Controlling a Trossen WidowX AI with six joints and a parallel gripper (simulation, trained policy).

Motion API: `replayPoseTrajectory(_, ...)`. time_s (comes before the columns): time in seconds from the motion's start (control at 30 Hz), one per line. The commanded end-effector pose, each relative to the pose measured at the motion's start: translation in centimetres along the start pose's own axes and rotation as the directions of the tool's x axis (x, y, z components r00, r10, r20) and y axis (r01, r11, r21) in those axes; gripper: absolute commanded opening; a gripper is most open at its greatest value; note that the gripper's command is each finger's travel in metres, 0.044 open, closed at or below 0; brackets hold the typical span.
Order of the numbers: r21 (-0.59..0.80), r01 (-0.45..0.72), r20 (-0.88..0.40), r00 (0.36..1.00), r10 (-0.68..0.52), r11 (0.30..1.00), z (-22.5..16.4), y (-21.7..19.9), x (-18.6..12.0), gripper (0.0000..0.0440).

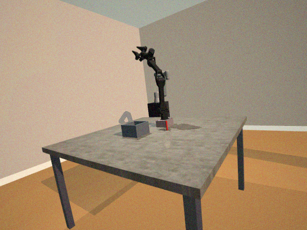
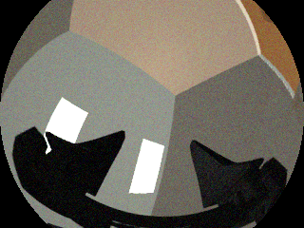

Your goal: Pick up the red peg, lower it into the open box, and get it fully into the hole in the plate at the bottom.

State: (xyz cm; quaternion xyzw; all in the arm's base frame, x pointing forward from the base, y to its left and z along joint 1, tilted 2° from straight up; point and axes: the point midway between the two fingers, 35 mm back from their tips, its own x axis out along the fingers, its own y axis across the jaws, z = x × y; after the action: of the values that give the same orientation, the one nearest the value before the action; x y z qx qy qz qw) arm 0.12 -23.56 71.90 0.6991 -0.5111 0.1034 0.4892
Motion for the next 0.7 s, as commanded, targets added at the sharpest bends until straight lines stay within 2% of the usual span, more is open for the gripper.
replayPoseTrajectory(0.0,0.033,0.000,-0.002,1.000,0.000,0.999,0.3,-0.2,0.1,0.0422)
replayPoseTrajectory(0.03,0.068,0.002,-0.002,1.000,-0.002,0.998,0.6,-0.4,0.3,0.0439)
replayPoseTrajectory(0.33,0.369,0.009,0.025,0.999,-0.020,0.929,2.7,-2.5,1.3,0.0440)
replayPoseTrajectory(0.67,0.658,-0.001,0.071,0.996,-0.061,0.753,4.8,-5.5,2.3,0.0440)
